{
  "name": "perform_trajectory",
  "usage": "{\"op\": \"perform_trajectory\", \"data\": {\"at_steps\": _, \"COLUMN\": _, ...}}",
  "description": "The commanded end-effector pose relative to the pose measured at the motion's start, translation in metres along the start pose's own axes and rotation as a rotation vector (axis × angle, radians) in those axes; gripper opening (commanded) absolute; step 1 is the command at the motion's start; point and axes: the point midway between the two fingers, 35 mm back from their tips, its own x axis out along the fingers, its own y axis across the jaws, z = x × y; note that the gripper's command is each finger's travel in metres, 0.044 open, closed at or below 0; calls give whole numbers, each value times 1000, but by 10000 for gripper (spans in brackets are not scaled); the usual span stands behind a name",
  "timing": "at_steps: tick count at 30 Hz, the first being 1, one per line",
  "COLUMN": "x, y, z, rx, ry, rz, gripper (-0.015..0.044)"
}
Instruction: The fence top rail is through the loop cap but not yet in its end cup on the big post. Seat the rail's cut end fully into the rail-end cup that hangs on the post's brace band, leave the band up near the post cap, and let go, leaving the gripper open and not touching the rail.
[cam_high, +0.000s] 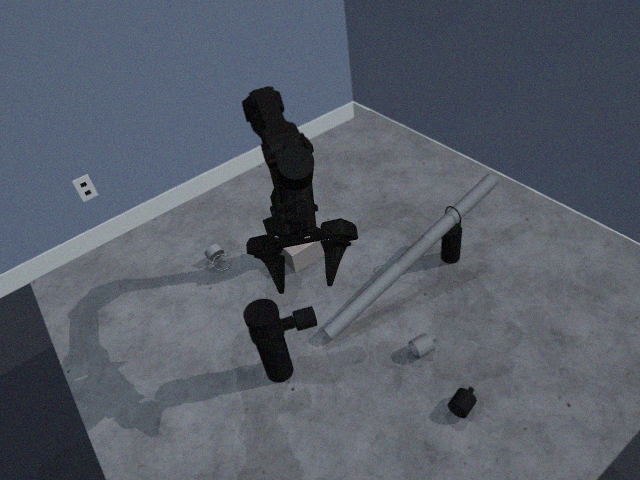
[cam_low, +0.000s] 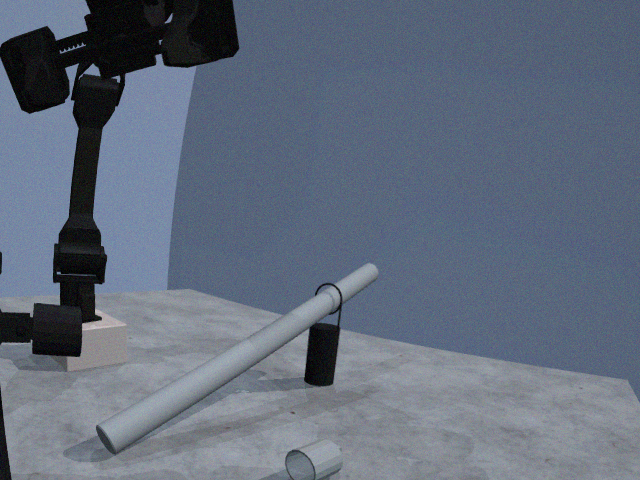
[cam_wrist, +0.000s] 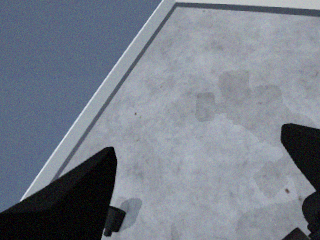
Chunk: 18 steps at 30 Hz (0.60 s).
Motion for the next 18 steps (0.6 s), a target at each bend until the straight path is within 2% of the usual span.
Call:
{"op": "perform_trajectory", "data": {"at_steps": 1, "x": -21, "y": 16, "z": -48, "rx": -199, "ry": 132, "rz": 65, "gripper": 440}}
{"op": "perform_trajectory", "data": {"at_steps": 11, "x": -102, "y": 23, "z": -186, "rx": -812, "ry": 483, "rz": 331, "gripper": 440}}
{"op": "perform_trajectory", "data": {"at_steps": 18, "x": -107, "y": 20, "z": -193, "rx": -862, "ry": 500, "rz": 351, "gripper": 440}}
